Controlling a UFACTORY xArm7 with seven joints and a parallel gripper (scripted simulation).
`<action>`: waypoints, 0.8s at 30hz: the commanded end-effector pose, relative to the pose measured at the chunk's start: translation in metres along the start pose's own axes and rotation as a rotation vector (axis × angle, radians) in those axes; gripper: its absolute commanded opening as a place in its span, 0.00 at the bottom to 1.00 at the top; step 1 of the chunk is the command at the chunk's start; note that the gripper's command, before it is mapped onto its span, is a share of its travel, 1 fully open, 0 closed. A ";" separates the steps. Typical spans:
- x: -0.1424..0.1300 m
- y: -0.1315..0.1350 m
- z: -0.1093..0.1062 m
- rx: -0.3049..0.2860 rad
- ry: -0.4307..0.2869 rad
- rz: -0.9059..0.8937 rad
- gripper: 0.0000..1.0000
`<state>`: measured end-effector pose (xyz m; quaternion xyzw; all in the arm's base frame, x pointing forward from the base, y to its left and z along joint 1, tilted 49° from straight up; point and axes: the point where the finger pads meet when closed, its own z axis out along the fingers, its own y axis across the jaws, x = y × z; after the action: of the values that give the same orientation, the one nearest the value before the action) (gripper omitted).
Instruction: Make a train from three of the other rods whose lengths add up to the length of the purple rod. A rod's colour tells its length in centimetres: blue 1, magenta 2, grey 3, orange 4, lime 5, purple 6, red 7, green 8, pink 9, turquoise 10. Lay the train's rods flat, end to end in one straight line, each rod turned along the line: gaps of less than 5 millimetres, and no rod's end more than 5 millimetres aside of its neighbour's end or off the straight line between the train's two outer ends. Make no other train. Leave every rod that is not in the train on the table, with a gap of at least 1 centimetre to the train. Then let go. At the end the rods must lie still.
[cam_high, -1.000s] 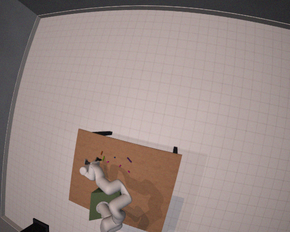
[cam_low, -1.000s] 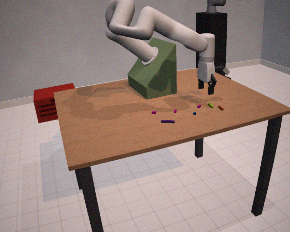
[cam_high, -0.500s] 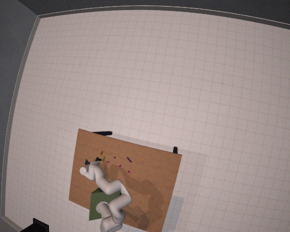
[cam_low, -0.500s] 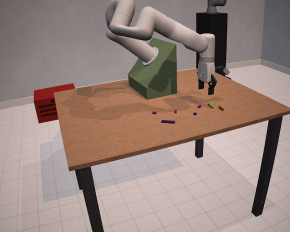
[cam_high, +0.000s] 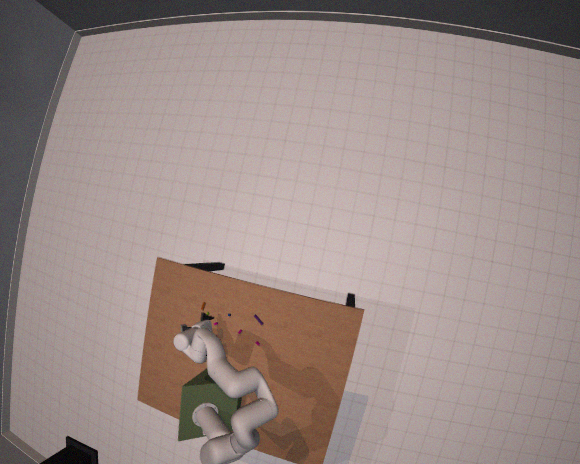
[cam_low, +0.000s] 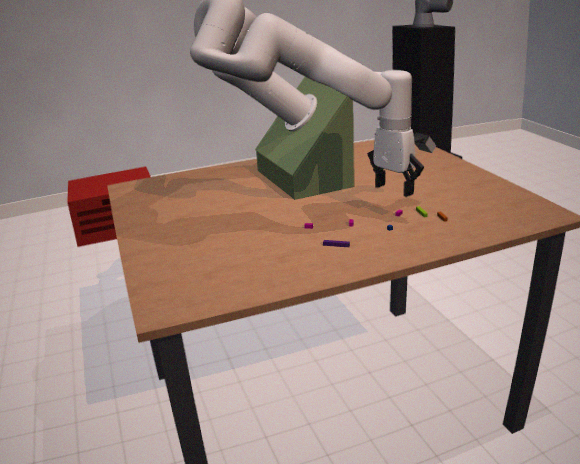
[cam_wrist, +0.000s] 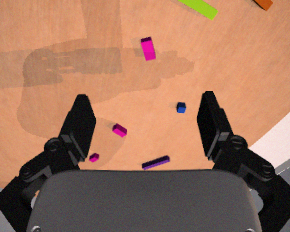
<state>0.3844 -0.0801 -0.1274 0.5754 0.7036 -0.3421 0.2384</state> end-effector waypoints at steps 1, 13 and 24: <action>-0.031 -0.002 -0.003 0.000 0.017 -0.167 1.00; -0.088 -0.016 0.000 0.002 0.012 -0.444 1.00; -0.088 -0.016 0.000 0.003 0.012 -0.447 1.00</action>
<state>0.3872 -0.1400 -0.0603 0.4080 0.8140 -0.3851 0.1505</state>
